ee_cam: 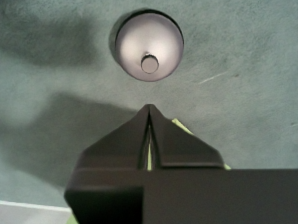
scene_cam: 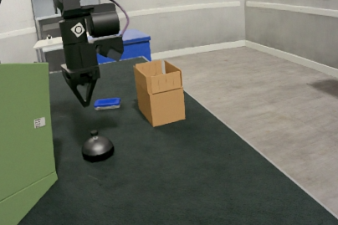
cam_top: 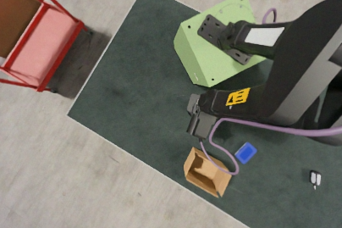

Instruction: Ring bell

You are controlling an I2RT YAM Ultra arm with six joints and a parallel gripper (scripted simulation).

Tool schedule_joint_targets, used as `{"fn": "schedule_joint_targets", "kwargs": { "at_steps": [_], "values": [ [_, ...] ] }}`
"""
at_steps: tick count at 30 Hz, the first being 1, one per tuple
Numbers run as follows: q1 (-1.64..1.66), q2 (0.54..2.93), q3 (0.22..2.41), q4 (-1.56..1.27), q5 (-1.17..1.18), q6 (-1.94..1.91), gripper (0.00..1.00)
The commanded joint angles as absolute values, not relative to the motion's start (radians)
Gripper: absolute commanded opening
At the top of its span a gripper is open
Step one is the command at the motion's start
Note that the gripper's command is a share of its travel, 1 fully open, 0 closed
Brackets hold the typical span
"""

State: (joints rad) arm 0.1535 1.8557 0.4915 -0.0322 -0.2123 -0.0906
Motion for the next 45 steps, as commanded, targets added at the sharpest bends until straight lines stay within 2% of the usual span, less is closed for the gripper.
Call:
{"fn": "schedule_joint_targets", "kwargs": {
  "at_steps": [1, 18, 45],
  "values": [
    [0.148, 1.825, 0.52, -0.045, -0.22, -0.102, 0.0],
    [0.149, 1.827, 0.52, -0.043, -0.22, -0.102, 0.0],
    [0.183, 2.0, 0.539, 0.105, -0.206, -0.063, 0.0]
  ]
}}
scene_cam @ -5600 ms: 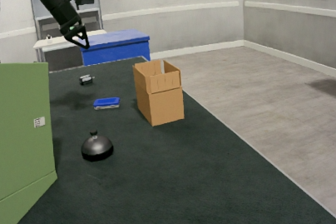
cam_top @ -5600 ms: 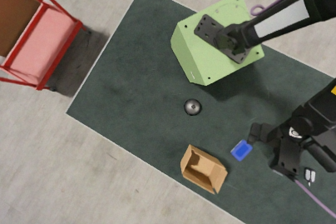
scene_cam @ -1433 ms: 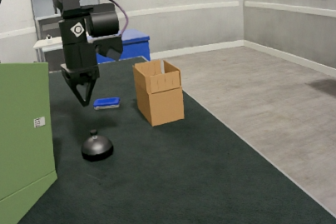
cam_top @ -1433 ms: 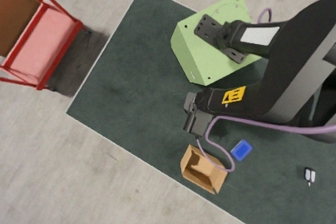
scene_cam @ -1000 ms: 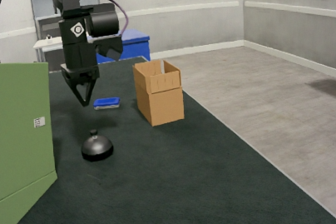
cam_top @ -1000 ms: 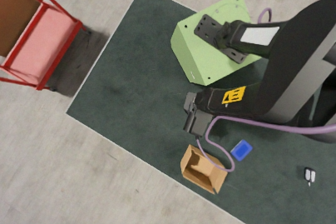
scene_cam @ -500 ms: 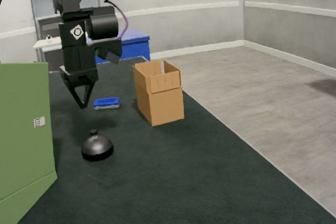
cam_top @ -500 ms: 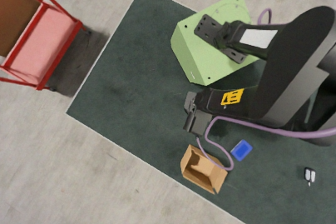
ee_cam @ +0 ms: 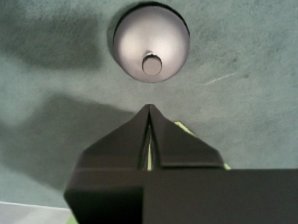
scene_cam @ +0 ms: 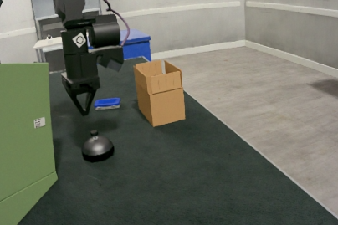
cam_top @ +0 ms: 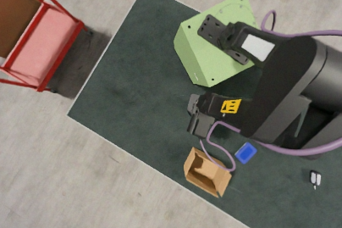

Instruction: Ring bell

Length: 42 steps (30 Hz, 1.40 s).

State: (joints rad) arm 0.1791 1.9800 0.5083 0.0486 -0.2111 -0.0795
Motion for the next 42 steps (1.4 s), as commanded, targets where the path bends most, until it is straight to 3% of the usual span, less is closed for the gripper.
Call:
{"fn": "schedule_joint_targets", "kwargs": {
  "at_steps": [1, 42],
  "values": [
    [0.183, 2.0, 0.539, 0.105, -0.206, -0.063, 0.0],
    [0.204, 2.172, 0.585, 0.244, -0.2, -0.034, 0.0]
  ]
}}
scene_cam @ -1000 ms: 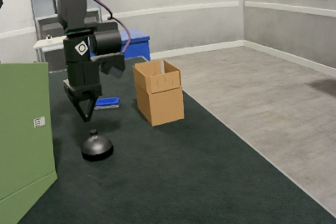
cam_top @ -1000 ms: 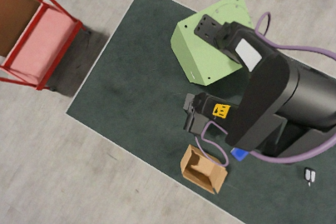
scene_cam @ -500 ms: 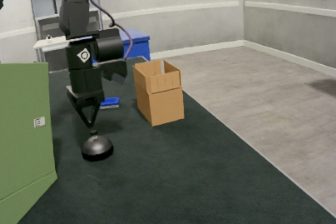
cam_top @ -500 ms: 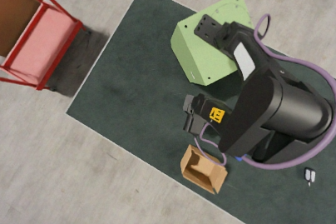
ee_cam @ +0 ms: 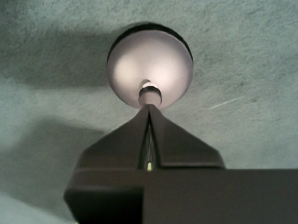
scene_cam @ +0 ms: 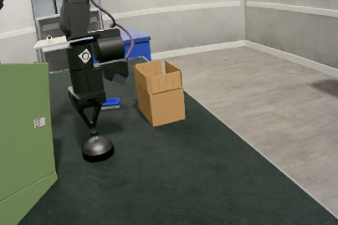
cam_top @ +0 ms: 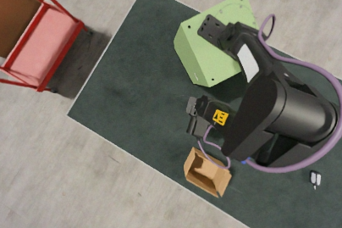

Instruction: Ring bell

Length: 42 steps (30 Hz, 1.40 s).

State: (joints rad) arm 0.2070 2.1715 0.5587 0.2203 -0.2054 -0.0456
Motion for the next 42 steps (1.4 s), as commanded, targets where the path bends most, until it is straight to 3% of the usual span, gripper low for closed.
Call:
{"fn": "schedule_joint_targets", "kwargs": {
  "at_steps": [1, 42],
  "values": [
    [0.204, 2.172, 0.585, 0.244, -0.2, -0.034, 0.0],
    [0.199, 2.17, 0.594, 0.243, -0.201, -0.037, 0.0]
  ]
}}
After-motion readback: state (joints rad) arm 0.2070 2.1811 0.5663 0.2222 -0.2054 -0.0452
